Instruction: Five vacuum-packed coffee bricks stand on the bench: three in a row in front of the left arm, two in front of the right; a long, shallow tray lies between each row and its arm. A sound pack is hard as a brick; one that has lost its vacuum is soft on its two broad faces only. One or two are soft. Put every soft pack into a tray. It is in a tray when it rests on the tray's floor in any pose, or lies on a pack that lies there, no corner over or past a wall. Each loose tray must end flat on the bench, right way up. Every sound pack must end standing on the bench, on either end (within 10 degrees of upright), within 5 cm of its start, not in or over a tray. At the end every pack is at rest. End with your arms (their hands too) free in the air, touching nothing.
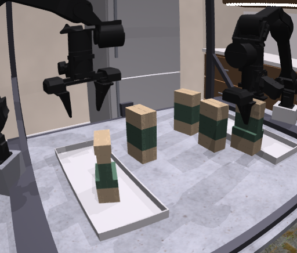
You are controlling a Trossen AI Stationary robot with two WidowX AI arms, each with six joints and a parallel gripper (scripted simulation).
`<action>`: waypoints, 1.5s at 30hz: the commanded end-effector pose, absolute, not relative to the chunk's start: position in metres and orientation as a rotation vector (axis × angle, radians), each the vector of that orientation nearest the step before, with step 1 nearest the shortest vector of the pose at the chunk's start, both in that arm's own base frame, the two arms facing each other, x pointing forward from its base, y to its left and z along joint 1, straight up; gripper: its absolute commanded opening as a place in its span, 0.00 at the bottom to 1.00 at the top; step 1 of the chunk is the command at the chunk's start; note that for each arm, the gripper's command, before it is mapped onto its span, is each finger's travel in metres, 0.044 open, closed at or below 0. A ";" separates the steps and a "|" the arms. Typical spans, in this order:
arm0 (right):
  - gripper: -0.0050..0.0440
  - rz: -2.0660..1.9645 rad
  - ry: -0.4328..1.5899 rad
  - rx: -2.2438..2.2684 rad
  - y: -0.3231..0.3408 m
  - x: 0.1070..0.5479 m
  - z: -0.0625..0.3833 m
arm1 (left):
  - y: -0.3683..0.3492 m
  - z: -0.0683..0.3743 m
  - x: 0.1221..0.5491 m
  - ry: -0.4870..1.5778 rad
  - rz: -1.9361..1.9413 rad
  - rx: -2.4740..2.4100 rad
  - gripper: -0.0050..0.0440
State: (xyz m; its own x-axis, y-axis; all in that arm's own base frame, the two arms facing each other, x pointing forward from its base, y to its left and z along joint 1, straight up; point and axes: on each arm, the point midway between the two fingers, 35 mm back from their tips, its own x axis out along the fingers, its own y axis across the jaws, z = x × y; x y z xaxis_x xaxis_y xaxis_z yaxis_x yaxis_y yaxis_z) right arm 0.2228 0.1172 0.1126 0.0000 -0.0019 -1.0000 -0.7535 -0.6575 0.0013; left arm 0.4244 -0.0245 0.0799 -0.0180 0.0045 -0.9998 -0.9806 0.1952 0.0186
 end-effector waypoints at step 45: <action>0.83 1.701 0.762 -1.723 0.118 0.224 0.117 | -0.013 0.097 0.394 1.276 1.039 -1.071 0.31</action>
